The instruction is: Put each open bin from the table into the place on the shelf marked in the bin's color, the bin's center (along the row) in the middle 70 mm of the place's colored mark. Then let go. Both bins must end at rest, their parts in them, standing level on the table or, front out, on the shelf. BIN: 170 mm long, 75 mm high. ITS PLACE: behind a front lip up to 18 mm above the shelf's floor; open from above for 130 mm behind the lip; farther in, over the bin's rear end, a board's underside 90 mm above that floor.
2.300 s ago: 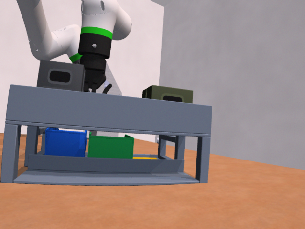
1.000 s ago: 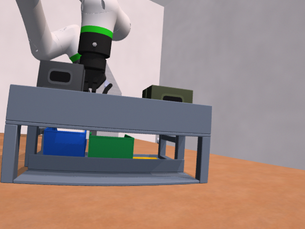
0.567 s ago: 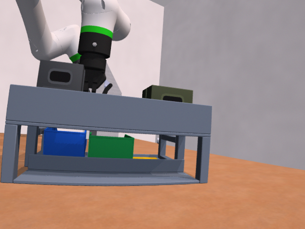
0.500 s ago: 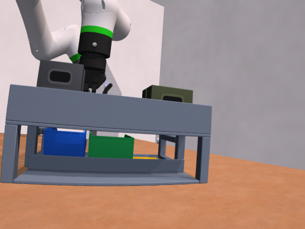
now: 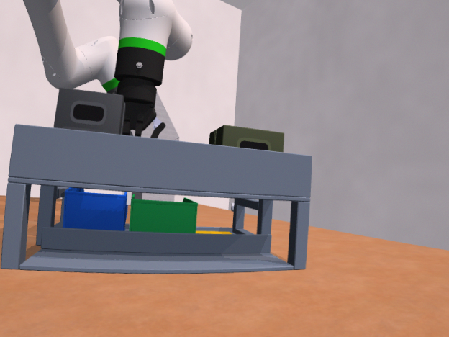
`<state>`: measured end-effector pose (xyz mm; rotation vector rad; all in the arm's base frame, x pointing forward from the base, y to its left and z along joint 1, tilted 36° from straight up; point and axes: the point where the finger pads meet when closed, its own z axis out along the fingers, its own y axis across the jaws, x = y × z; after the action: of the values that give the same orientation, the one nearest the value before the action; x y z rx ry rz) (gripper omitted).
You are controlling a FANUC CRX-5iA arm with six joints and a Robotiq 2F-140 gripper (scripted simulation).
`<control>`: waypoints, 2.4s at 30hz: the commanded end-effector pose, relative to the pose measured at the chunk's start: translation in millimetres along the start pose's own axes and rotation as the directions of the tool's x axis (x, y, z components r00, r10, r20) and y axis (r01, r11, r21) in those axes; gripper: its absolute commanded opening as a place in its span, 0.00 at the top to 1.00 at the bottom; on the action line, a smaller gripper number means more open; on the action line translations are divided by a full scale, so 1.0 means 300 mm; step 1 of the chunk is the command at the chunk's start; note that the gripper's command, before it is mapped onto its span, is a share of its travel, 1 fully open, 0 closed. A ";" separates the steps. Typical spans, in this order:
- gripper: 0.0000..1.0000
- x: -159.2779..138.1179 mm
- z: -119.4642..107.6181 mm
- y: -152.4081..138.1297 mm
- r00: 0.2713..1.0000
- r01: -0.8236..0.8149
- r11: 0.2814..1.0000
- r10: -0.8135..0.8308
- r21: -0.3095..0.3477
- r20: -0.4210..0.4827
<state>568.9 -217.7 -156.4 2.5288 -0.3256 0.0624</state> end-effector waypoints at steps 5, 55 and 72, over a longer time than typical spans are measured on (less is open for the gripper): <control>1.00 0.009 -0.001 0.000 1.000 0.000 1.000 0.000 0.000 -0.004; 1.00 0.060 -0.004 0.000 1.000 0.000 1.000 0.000 0.000 -0.025; 1.00 0.059 -0.002 0.000 1.000 0.000 1.000 0.000 0.000 -0.032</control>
<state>586.1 -221.4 -153.8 2.5252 -0.3144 0.0982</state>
